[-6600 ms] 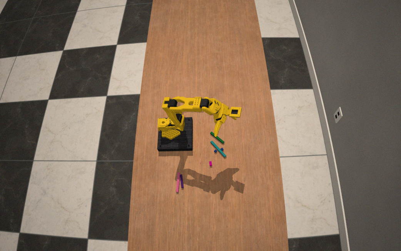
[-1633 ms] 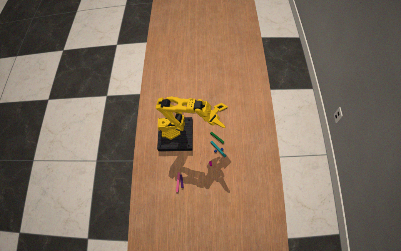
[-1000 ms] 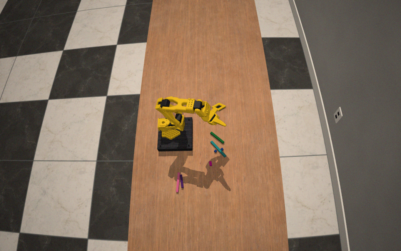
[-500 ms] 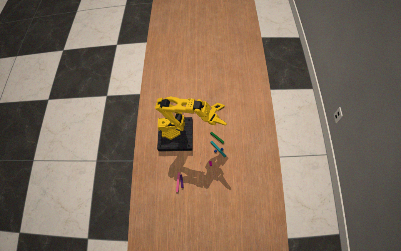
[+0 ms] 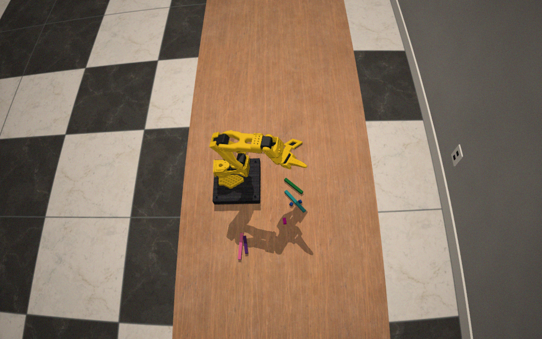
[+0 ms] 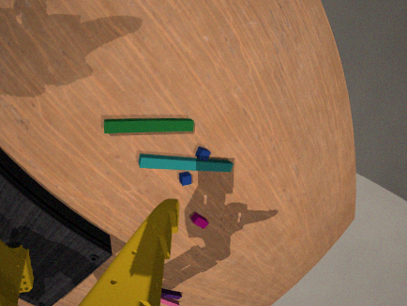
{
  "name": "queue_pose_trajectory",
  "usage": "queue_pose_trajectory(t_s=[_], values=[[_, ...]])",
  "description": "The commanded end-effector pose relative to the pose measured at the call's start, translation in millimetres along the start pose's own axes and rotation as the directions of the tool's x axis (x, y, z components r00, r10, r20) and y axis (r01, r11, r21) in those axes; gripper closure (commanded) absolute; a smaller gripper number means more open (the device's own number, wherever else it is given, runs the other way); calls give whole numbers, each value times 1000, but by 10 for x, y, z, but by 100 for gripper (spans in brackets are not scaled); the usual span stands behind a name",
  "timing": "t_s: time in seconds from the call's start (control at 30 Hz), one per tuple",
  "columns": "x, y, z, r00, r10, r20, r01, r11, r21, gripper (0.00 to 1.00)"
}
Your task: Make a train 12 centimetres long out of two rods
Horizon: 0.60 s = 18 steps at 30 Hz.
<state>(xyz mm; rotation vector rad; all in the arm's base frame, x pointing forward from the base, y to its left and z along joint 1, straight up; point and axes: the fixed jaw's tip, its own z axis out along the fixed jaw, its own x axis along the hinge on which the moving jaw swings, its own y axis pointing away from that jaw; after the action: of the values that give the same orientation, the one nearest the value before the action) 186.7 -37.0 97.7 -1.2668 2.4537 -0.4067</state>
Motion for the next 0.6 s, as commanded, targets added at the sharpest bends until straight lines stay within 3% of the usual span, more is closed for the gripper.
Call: queue_pose_trajectory(t_s=[0.0,0.57], values=[[7,13,7,1000,-29,4,29,1000,6,0],[35,67,7,996,-84,-6,84,996,-21,0]])
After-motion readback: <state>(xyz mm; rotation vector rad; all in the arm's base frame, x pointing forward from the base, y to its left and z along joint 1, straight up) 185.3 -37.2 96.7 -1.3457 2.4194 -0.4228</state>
